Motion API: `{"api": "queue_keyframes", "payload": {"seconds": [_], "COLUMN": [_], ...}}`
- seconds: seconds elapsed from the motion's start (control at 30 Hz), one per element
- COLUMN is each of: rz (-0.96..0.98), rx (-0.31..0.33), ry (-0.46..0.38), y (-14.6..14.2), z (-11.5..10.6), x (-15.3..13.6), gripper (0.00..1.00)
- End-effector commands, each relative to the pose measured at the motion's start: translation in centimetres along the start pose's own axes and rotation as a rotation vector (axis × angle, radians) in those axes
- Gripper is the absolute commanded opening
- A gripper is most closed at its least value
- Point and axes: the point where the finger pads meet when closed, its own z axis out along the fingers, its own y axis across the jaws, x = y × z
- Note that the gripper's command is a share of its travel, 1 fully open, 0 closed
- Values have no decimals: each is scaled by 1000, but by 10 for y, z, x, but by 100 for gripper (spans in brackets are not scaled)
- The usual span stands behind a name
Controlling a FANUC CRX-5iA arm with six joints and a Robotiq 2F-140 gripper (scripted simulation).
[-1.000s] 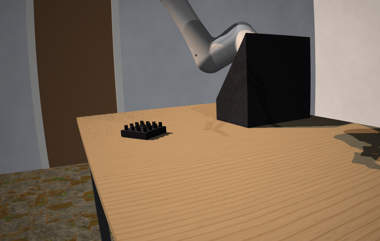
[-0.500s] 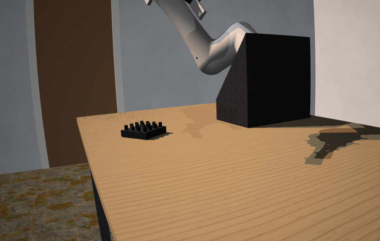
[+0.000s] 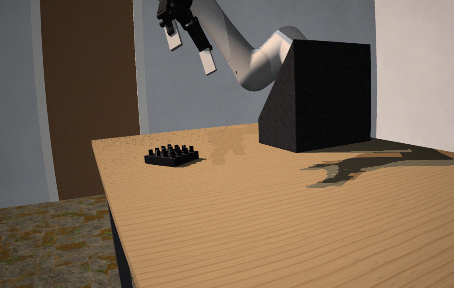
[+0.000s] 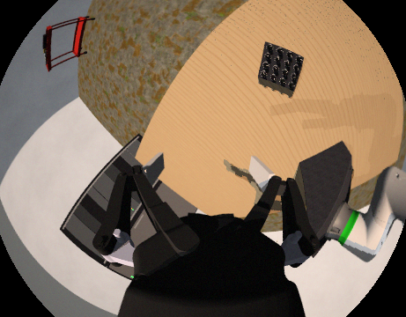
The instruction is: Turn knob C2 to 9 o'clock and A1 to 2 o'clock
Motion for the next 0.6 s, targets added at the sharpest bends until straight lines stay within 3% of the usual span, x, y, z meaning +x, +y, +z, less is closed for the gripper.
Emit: {"api": "queue_keyframes", "payload": {"seconds": [0.0, 0.03, 0.5, 0.57], "rz": [-82, -173, -606, -606], "rx": [-19, -51, -229, -229], "ry": [23, 51, 138, 138], "y": [12, 28, 98, 98], "z": [4, 8, 18, 18], "x": [16, 32, 105, 105], "gripper": [100, 100, 100, 100]}}
